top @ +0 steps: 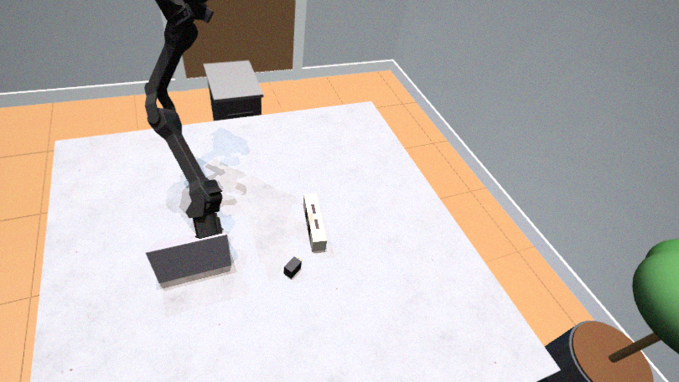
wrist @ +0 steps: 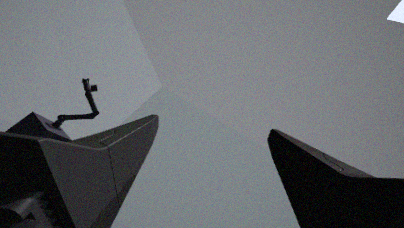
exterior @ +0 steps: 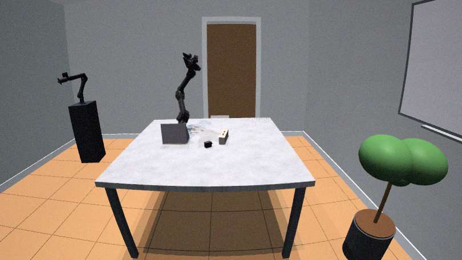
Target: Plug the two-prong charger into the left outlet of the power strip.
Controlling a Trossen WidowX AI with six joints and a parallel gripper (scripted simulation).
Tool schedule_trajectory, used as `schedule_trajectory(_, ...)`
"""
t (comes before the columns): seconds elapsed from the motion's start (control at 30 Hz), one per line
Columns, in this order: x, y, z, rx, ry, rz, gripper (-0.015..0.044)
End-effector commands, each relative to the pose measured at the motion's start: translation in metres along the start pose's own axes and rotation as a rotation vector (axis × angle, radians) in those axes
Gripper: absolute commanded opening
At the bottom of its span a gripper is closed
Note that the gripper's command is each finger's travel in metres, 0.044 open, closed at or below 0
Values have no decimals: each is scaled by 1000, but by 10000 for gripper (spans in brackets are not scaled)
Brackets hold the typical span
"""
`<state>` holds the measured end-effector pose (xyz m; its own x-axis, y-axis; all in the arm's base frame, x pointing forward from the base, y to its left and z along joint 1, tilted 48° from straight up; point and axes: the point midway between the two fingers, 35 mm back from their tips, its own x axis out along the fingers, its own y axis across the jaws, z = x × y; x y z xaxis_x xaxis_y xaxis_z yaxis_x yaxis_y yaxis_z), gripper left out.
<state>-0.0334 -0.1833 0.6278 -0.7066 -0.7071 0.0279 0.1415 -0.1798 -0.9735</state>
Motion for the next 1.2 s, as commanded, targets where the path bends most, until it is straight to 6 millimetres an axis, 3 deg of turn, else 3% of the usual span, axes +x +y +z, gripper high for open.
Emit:
schedule_trajectory(0.0, 0, 0, 0, 3, -1, -1, 426)
schedule_trajectory(0.13, 1, 4, 13, 57, -26, -23, 440)
schedule_trajectory(0.33, 2, 34, 76, -83, -147, -64, 440)
schedule_trajectory(0.53, -1, 77, 137, -230, -282, -77, 440)
schedule_trajectory(0.87, -11, 175, 222, -474, -522, -26, 440)
schedule_trajectory(1.17, -26, 284, 269, -679, -736, 100, 440)
